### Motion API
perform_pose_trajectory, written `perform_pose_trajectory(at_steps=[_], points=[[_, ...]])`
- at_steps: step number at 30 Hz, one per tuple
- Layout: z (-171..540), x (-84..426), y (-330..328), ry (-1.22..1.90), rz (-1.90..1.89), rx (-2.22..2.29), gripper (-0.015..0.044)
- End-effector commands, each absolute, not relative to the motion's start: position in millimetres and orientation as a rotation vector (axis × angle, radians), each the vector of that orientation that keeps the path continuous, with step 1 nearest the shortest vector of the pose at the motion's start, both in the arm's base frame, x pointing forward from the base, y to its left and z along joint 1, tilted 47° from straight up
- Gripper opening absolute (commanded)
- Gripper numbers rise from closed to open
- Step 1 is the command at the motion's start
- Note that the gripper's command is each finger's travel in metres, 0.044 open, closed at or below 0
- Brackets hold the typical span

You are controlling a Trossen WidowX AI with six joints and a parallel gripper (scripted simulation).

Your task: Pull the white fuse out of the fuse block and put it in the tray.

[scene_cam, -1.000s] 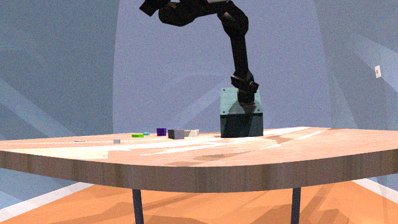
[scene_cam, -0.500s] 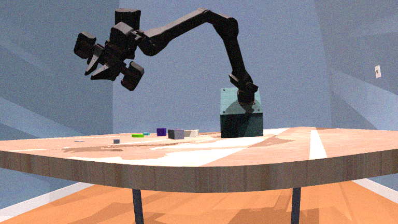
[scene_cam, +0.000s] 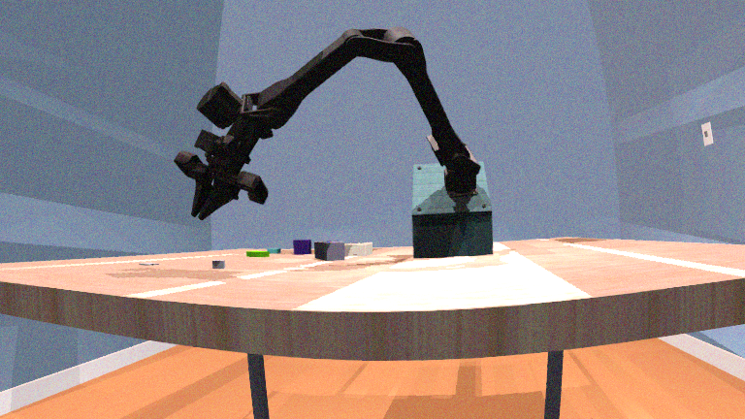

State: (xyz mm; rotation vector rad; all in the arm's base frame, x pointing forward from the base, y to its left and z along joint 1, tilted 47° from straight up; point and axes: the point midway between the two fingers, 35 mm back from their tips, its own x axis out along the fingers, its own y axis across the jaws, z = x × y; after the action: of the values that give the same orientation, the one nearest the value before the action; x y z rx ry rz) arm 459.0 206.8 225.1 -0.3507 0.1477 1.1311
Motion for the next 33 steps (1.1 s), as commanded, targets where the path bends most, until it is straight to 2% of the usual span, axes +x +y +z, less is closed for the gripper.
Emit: perform_pose_trajectory(at_steps=[1,9,19,33], points=[[170.3,457.3,167.4,0.344,1.083,-0.295,0.0062],[69.1,414.8,85.4,0.753,0.983,-0.1,0.0062],[-6.8,305.6,20.1,1.201,0.884,0.275,0.0062],[-12.4,303.4,25.1,1.209,0.883,0.283,0.0062]])
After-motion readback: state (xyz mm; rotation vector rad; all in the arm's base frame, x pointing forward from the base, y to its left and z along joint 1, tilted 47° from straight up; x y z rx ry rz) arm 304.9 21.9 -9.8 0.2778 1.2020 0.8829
